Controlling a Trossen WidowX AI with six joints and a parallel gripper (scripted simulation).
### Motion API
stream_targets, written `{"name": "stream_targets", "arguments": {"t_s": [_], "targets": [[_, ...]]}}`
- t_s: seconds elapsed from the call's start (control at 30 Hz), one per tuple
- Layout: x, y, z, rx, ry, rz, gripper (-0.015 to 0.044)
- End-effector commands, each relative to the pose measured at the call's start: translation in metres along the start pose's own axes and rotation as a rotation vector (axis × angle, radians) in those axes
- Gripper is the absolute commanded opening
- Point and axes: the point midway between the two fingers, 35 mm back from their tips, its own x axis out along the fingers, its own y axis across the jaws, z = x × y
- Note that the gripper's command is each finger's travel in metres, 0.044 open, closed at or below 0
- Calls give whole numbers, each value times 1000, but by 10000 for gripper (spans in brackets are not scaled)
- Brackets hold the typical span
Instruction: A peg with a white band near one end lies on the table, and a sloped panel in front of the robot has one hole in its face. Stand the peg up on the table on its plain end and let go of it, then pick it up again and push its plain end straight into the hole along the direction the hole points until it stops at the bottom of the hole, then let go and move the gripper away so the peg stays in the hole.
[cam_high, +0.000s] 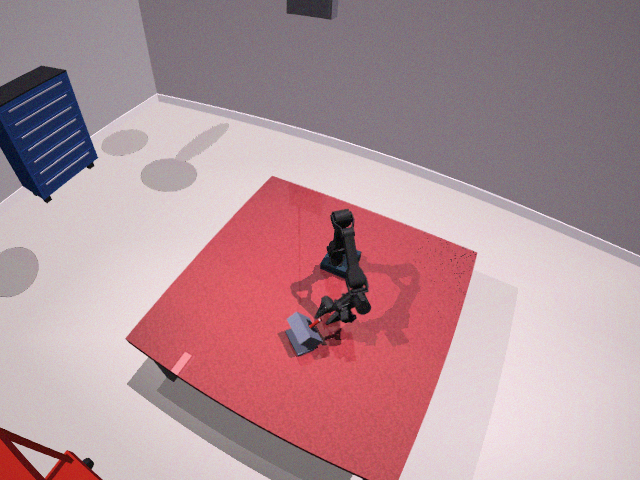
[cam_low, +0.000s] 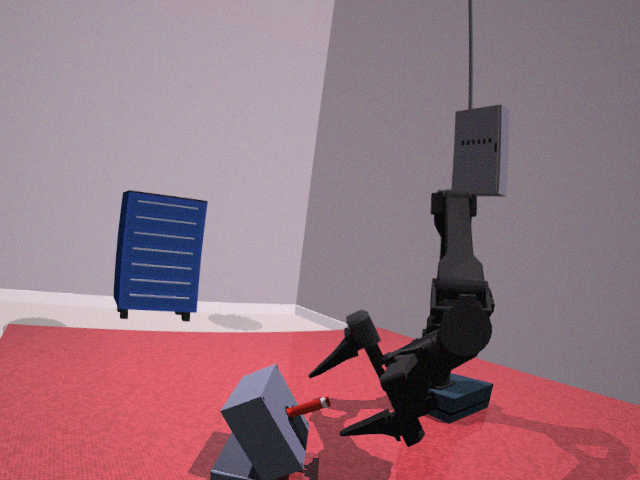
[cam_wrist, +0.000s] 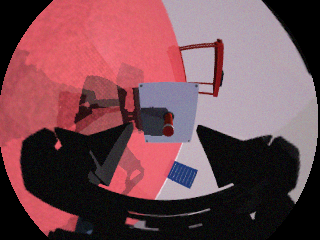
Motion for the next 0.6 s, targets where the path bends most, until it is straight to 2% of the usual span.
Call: {"name": "stream_targets", "arguments": {"t_s": [0.0, 0.57], "targets": [[-6, -1, 2, 8, -2, -2, 440], [-30, 3, 3, 3, -1, 1, 440]]}}
